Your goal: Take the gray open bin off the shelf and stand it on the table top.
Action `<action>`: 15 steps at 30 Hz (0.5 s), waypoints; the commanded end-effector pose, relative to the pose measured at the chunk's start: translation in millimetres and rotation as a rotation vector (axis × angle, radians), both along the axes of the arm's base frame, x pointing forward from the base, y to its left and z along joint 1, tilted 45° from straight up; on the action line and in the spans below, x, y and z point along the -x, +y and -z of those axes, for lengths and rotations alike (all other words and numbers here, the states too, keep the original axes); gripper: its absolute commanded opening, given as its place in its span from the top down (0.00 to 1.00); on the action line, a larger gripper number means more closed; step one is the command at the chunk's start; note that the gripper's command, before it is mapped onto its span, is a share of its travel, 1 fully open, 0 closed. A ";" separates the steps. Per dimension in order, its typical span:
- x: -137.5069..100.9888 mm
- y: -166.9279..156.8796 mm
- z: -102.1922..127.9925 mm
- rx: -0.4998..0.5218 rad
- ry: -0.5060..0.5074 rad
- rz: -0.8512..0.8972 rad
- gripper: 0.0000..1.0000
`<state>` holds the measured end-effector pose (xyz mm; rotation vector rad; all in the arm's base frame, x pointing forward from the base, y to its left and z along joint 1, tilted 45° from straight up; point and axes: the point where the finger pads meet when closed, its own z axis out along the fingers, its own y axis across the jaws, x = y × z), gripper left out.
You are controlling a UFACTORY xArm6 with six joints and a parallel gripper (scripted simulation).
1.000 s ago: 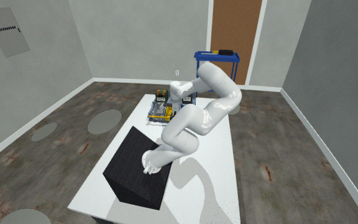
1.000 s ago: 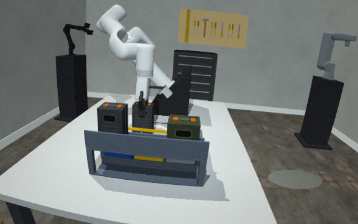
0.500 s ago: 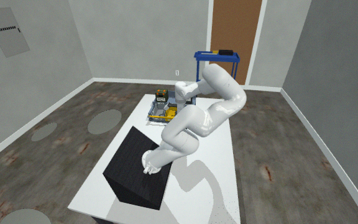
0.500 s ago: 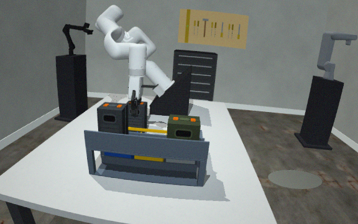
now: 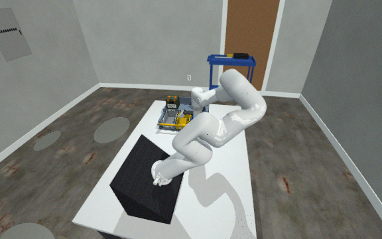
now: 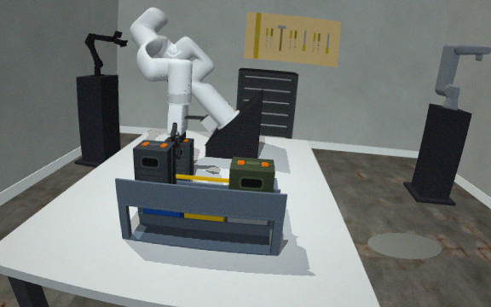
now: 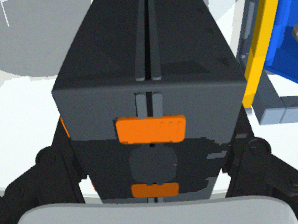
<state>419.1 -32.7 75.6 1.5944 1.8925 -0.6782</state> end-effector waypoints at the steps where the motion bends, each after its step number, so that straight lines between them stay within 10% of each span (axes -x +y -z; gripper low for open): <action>1: -1.2 4.8 2.7 -0.001 -0.003 -0.002 1.00; 15: -1.3 7.4 5.2 -0.001 -0.003 -0.002 1.00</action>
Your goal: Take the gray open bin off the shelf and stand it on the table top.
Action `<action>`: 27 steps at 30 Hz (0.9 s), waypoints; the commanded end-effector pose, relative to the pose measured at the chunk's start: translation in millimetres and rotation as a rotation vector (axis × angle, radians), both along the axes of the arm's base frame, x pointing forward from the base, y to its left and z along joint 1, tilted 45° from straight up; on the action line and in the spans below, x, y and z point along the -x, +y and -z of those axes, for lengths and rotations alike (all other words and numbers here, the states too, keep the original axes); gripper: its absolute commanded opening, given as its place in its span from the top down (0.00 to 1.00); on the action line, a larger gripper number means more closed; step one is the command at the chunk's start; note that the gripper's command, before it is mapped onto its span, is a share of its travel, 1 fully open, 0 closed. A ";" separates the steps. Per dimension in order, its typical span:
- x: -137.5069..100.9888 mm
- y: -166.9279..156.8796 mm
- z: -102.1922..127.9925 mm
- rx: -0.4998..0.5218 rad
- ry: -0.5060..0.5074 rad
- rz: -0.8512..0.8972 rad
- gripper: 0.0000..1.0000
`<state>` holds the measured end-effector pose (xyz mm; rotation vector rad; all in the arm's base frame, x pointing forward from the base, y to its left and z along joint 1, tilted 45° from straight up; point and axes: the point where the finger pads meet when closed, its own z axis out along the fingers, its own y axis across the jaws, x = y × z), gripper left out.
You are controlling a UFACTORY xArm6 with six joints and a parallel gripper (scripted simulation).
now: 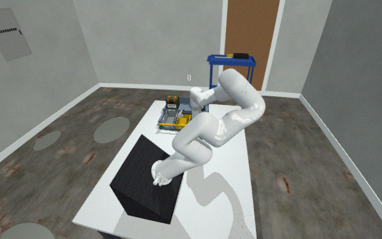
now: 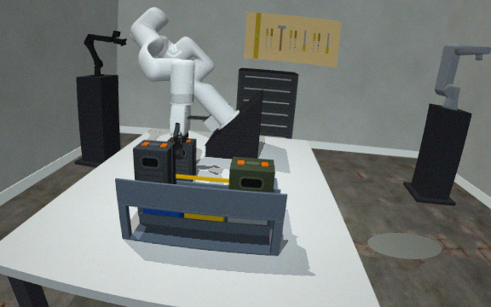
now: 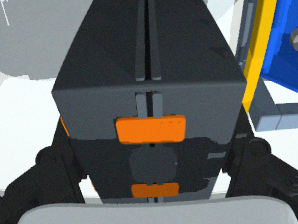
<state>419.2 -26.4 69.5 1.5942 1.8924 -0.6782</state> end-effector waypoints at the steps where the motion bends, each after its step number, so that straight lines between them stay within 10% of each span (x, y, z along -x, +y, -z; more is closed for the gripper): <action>1: -1.2 1.8 -0.2 -0.002 -0.003 -0.002 1.00; 27: -1.0 6.7 4.6 -0.002 -0.003 -0.002 1.00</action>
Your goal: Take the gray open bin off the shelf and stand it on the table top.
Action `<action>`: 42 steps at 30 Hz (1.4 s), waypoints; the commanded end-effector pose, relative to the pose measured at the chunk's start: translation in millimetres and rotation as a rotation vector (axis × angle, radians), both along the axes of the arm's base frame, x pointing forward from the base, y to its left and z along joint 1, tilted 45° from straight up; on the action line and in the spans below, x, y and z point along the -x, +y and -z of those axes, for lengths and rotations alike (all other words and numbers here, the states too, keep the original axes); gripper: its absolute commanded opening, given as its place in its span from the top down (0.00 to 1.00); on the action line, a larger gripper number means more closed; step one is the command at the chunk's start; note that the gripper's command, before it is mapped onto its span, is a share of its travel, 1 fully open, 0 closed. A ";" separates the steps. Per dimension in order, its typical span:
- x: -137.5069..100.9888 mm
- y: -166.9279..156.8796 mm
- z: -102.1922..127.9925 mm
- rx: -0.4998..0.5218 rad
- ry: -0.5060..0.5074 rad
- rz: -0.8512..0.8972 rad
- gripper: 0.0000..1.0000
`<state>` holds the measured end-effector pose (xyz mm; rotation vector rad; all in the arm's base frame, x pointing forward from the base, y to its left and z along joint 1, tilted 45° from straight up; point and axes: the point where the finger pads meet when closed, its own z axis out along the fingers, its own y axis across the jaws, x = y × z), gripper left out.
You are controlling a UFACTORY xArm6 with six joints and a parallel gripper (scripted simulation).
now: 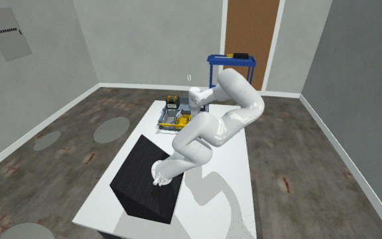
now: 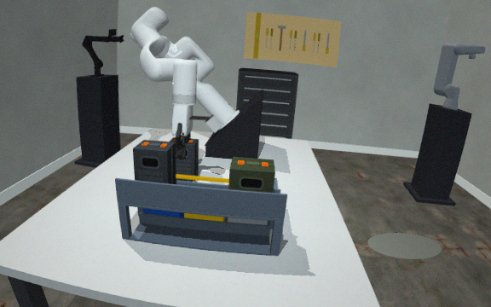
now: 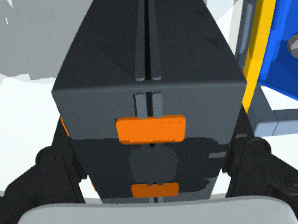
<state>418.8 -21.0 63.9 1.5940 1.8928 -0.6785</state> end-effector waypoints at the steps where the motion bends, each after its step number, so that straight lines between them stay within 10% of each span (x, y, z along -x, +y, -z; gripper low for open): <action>1: -1.3 1.2 -1.0 -0.002 -0.004 -0.002 1.00; 41: -3.3 -10.7 14.8 -0.002 -0.004 -0.002 1.00; 42: -3.4 -10.6 14.6 -0.002 -0.004 -0.002 0.00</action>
